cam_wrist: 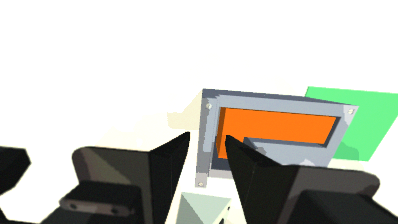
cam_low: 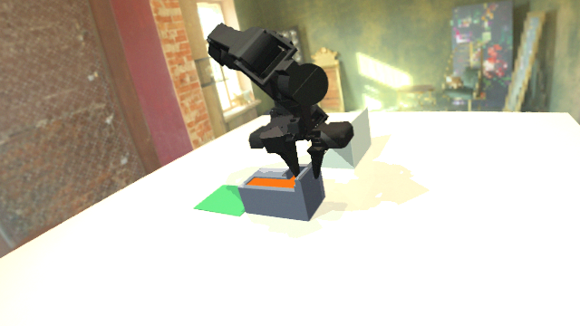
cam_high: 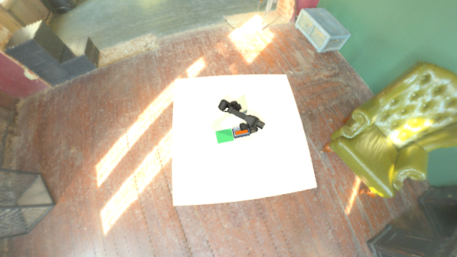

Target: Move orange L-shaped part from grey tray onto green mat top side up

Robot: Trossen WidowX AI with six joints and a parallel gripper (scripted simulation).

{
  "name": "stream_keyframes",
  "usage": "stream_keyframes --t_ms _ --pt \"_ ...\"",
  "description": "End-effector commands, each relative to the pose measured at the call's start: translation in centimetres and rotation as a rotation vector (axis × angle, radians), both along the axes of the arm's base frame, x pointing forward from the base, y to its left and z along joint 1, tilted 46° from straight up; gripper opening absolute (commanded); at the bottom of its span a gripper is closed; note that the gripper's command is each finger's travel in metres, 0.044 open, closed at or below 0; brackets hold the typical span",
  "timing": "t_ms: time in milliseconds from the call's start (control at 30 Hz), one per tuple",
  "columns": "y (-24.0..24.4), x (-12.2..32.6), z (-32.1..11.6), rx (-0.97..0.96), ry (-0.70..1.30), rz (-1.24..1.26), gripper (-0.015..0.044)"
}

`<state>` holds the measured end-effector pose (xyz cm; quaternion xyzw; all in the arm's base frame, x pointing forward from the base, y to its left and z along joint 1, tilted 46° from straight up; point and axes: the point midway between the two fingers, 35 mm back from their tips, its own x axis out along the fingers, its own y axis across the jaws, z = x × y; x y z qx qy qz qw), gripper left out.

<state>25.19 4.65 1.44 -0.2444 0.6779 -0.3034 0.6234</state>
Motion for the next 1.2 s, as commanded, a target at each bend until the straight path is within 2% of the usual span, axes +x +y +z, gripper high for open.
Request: stream_keyframes --t_ms 0,700,1167 --pt "-0.1 0.2 0.0 0.004 -0.013 0.012 0.0180" --pt "-2.5 -0.1 -2.4 0.003 -0.013 0.012 0.0180" --pt "-2.6 -0.1 -2.4 0.003 -0.013 0.012 0.0180"
